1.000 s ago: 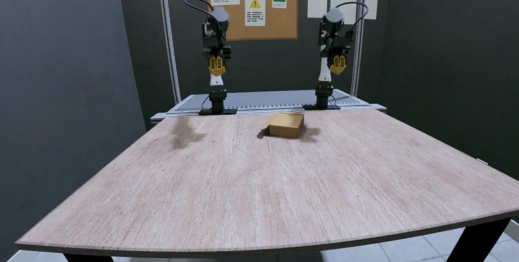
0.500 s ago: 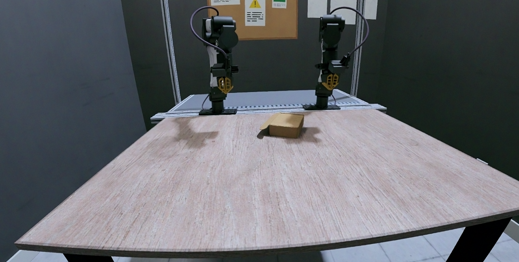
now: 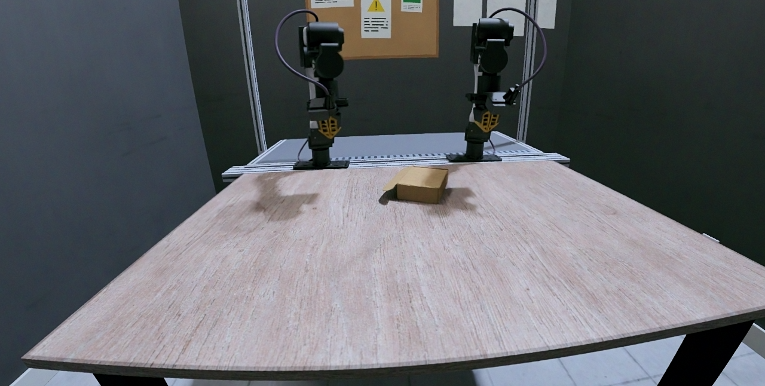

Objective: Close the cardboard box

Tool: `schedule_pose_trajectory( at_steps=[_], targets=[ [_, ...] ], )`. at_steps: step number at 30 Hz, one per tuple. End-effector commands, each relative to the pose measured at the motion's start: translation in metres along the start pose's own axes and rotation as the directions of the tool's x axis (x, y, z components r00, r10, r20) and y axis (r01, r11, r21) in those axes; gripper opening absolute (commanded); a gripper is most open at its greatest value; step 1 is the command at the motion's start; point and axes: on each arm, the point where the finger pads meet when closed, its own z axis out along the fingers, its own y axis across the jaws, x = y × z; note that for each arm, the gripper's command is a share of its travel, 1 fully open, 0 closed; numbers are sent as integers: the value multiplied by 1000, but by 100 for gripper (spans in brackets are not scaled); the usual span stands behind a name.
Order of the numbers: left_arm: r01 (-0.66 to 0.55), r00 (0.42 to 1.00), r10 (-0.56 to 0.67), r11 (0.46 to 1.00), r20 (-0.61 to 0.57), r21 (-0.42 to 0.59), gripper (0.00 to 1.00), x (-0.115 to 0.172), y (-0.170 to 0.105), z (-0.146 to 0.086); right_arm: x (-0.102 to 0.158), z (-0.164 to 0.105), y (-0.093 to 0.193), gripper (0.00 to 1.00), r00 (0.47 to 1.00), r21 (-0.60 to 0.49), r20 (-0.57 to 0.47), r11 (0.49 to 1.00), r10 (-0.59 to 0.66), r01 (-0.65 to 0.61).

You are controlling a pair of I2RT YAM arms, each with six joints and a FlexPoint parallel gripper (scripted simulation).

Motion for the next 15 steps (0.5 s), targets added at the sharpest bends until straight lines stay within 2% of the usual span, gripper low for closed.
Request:
schedule_pose_trajectory(
  at_steps=[1,4,15],
  targets=[
    [-14,1000,14,1000,-13,7,0,4,-3,-2,18,-6,-20,0,1000,3,-8,1000,-5,5],
    [-6,1000,6,1000,6,4,0,1,-1,-4,21,-6,-24,0,1000,2,-9,1000,-5,5],
    [-6,1000,6,1000,6,4,0,1,-1,-4,50,-5,-68,0,1000,-3,-12,1000,-5,5]
  ],
)
